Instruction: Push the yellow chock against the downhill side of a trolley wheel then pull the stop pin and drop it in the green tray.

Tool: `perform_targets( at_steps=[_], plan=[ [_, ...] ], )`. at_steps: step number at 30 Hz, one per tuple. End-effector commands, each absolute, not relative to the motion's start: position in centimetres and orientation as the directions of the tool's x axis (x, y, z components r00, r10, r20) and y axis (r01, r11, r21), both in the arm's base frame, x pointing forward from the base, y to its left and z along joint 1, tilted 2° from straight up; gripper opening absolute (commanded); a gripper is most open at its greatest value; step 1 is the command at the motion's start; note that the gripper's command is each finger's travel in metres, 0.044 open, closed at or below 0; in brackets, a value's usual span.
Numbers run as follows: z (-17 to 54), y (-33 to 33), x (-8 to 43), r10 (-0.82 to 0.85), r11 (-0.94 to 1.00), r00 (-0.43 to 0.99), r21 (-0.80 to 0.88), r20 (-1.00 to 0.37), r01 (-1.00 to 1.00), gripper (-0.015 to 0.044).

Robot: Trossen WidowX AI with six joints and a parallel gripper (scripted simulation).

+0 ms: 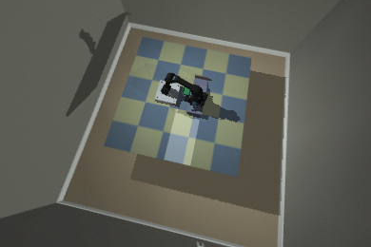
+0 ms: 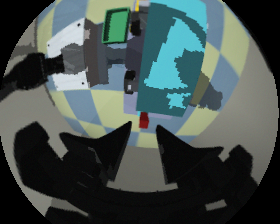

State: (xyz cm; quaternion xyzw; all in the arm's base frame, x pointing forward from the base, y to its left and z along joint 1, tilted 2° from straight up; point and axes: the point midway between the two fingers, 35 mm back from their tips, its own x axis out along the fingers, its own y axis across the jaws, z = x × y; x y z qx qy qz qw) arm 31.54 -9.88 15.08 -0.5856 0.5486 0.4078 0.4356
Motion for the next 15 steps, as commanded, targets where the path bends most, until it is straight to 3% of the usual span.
perform_targets(
  at_steps=[1,15],
  plan=[
    [14.8,-10.0,31.5,-0.288,-0.022,0.063,-0.06,-0.955,-0.998,0.019],
    [12.9,-10.6,31.7,-0.289,-0.022,0.063,-0.06,-0.955,-0.998,0.019]
  ],
)
